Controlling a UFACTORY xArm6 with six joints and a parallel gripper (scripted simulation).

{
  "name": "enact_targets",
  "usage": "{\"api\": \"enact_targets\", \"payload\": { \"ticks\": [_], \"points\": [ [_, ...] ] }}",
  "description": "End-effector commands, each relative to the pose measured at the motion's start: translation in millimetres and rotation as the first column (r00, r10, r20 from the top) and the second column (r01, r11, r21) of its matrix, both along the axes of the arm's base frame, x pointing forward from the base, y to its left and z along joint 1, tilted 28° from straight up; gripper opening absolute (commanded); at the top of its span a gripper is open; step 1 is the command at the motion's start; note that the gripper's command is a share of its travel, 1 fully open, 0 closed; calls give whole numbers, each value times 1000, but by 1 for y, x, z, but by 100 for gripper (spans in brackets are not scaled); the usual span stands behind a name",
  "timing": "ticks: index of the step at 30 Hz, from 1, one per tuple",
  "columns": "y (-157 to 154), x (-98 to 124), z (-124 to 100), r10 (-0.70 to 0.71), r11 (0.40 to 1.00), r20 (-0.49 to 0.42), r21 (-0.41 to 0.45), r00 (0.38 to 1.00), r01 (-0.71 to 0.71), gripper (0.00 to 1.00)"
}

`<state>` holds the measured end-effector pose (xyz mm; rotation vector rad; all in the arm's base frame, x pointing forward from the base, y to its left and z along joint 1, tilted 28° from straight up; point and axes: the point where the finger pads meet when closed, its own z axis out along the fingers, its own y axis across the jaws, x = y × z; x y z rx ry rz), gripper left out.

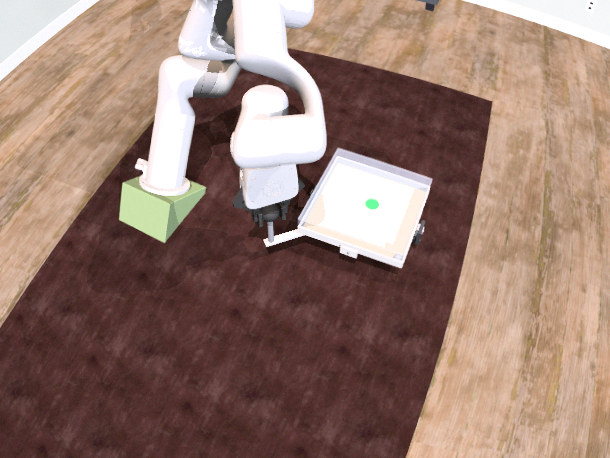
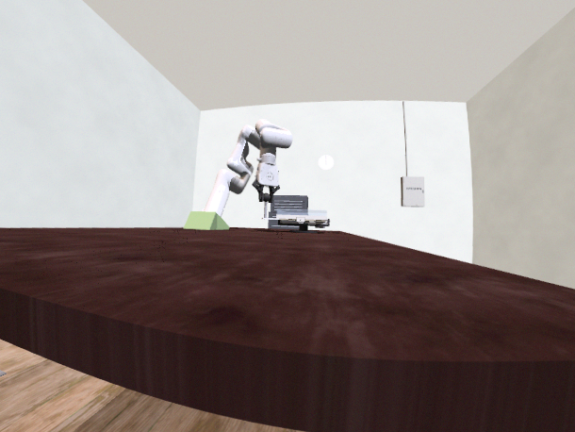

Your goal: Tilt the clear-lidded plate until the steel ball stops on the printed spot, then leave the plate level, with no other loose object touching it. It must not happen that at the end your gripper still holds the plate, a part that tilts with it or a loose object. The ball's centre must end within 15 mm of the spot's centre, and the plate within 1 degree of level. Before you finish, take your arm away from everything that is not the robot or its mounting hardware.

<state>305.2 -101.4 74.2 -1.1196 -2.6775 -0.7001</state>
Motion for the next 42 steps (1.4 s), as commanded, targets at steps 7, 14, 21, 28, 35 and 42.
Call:
{"api": "enact_targets", "payload": {
  "ticks": [7, 14, 21, 28, 35, 42],
  "points": [
    [-2, 2, 0, 0, 1000, 2, -1, 1000, 0, 0],
    [-2, 2, 4, 0, 1000, 2, -1, 1000, 0, 0],
    [-2, 2, 7, 0, 1000, 2, -1, 1000, 0, 0],
    [-2, 2, 7, 0, 1000, 2, -1, 1000, 0, 0],
    [0, 0, 1, 0, 1000, 2, -1, 1000, 0, 0],
    [0, 0, -2, 0, 1000, 2, -1, 1000, 0, 0]
  ]
}}
